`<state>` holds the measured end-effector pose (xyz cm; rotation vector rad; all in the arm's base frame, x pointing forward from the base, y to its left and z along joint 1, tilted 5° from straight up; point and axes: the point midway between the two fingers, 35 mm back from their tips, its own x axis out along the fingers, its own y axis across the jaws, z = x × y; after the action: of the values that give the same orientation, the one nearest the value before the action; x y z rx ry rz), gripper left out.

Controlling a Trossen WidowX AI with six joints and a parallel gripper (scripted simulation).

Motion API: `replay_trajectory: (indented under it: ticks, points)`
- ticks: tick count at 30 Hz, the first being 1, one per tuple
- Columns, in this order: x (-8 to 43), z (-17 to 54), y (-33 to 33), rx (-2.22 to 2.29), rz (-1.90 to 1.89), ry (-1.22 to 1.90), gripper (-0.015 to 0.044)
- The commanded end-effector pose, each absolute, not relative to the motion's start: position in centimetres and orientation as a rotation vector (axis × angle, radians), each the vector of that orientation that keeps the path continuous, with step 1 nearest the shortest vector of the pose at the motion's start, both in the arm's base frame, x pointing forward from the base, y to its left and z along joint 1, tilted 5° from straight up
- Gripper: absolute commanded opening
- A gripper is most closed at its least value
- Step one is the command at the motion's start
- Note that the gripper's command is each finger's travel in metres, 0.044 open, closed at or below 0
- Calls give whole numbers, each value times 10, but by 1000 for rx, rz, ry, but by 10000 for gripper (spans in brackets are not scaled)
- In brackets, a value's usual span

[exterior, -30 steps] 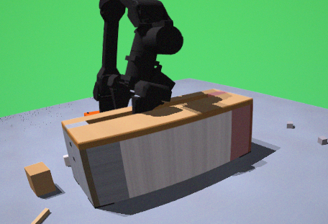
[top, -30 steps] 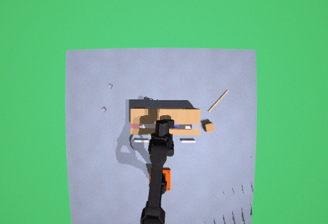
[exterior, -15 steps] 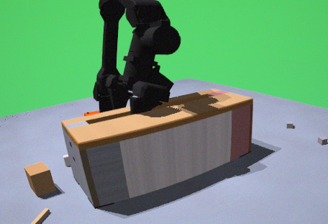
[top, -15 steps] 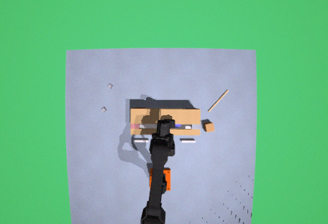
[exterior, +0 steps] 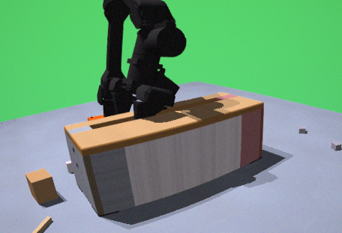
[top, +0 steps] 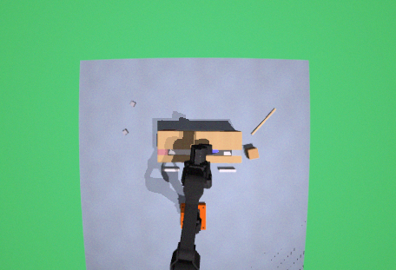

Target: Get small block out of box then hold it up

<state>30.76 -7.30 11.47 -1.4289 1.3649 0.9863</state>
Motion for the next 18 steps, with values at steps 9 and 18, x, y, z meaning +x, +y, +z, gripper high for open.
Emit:
replay_trajectory:
  ticks: [9,18]
  points:
    - [308,114,-85,-1433,987,1364,400]
    - [308,113,-94,-1434,987,1364,400]
